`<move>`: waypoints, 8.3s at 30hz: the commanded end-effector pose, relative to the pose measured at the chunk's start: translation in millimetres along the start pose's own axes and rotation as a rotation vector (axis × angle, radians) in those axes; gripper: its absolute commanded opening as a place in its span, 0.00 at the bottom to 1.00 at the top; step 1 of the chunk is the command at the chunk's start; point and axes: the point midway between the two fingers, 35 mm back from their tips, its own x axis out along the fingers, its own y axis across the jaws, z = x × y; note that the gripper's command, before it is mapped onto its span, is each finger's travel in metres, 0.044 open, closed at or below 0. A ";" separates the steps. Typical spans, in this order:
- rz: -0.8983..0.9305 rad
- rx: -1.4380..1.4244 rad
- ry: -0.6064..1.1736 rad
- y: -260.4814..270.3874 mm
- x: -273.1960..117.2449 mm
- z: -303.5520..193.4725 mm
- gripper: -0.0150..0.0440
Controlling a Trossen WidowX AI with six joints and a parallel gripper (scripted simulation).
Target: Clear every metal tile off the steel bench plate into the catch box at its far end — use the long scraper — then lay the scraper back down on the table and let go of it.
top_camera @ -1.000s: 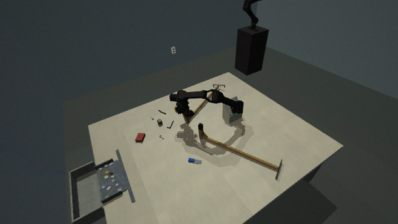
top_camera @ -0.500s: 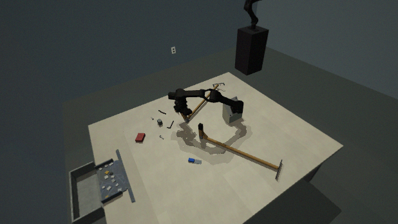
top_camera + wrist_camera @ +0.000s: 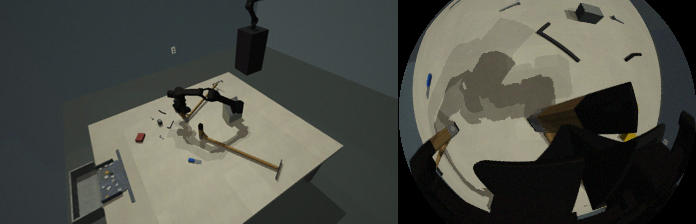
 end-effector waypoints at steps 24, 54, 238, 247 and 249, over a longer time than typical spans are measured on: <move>-0.014 -0.010 -0.003 -44.8 5.1 -9.5 0.25; -0.052 -0.098 -0.024 -42.4 -34.3 -2.7 0.25; 0.051 -1.961 0.019 439.5 -23.7 -151.8 0.25; 0.049 -1.973 0.016 441.1 -5.5 -152.8 0.25; 0.049 -1.975 0.015 441.6 -1.5 -153.2 0.25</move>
